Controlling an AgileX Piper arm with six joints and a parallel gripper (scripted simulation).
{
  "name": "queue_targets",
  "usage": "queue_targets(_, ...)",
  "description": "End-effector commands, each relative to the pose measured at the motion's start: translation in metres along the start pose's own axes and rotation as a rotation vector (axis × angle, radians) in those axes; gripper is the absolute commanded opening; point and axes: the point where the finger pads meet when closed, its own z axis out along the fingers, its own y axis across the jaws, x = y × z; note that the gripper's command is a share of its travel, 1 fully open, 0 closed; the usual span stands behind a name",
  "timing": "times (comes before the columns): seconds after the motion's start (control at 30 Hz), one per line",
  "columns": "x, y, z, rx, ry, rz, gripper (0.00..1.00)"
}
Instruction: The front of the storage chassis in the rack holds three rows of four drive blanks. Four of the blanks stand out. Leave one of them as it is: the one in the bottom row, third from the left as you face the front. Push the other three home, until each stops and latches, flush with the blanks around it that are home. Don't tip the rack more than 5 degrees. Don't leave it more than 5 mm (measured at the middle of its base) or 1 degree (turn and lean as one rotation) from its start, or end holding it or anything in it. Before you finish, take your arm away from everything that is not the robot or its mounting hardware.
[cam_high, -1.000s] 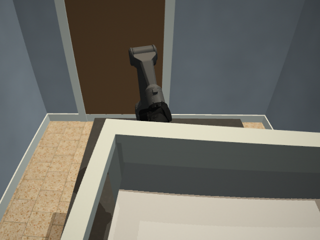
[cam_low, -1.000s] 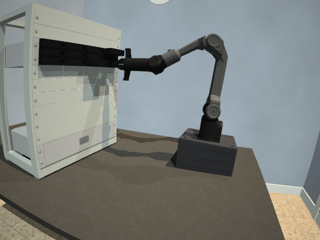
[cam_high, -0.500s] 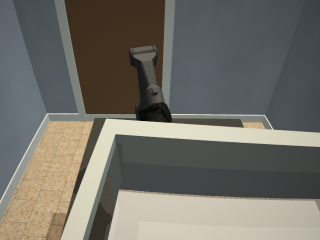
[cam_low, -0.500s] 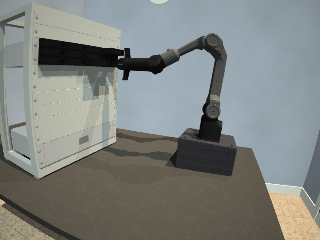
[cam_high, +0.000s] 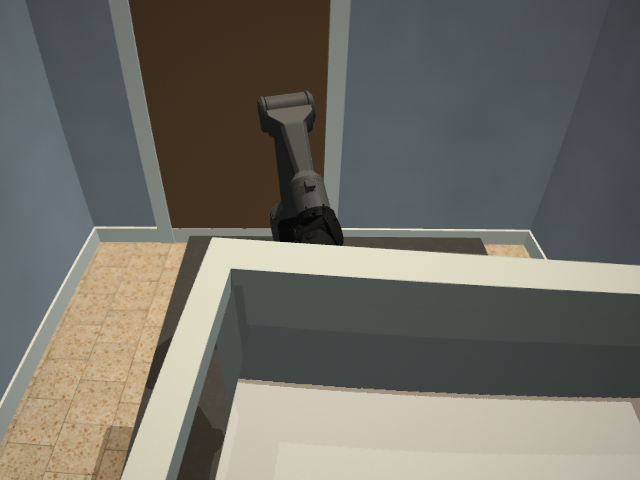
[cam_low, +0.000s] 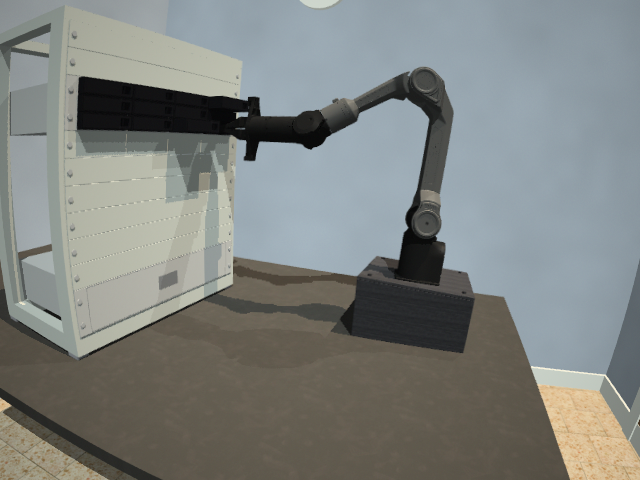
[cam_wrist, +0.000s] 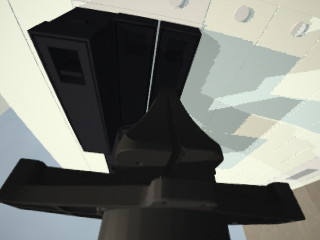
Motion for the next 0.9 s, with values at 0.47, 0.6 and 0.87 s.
queue_targets(0.47, -0.001, -0.002, 0.004, 0.005, -0.002, 0.000, 0.00)
queue_targets(0.6, -0.001, -0.002, -0.001, 0.005, -0.002, 0.000, 0.00)
queue_targets(0.87, -0.001, -0.002, -0.059, 0.005, -0.002, 0.000, 0.00)
